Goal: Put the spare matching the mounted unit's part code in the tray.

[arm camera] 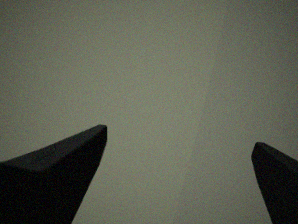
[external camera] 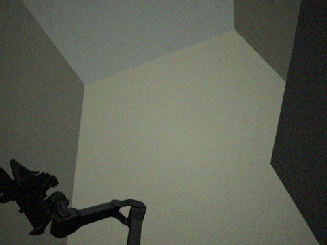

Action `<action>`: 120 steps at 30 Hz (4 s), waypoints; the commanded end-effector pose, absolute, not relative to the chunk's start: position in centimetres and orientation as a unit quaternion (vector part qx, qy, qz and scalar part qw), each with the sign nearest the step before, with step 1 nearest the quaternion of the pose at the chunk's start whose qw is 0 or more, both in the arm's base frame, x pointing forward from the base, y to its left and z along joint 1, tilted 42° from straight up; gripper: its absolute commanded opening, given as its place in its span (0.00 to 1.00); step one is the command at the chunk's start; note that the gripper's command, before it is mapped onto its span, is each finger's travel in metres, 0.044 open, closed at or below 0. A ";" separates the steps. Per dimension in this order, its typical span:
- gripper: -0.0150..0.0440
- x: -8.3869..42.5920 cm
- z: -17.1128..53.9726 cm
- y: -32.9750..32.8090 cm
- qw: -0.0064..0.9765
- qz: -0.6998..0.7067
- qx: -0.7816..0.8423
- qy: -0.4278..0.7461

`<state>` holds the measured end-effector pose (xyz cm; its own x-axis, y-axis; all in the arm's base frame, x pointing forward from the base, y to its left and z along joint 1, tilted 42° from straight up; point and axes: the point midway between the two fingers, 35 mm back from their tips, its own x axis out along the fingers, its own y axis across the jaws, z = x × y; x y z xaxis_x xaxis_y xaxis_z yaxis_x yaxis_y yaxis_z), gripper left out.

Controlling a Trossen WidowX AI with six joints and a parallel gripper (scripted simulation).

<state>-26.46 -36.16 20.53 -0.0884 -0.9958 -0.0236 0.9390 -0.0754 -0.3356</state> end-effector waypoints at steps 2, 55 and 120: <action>1.00 -26.5 20.5 -36.2 0.667 -0.726 -0.106 0.133; 1.00 34.3 11.9 -25.8 0.859 0.062 0.204 0.466; 1.00 14.4 18.4 8.3 0.632 0.659 -0.314 0.259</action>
<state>14.72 8.12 18.56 -0.0002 0.6651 -0.7468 -0.9979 -0.0484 -0.0429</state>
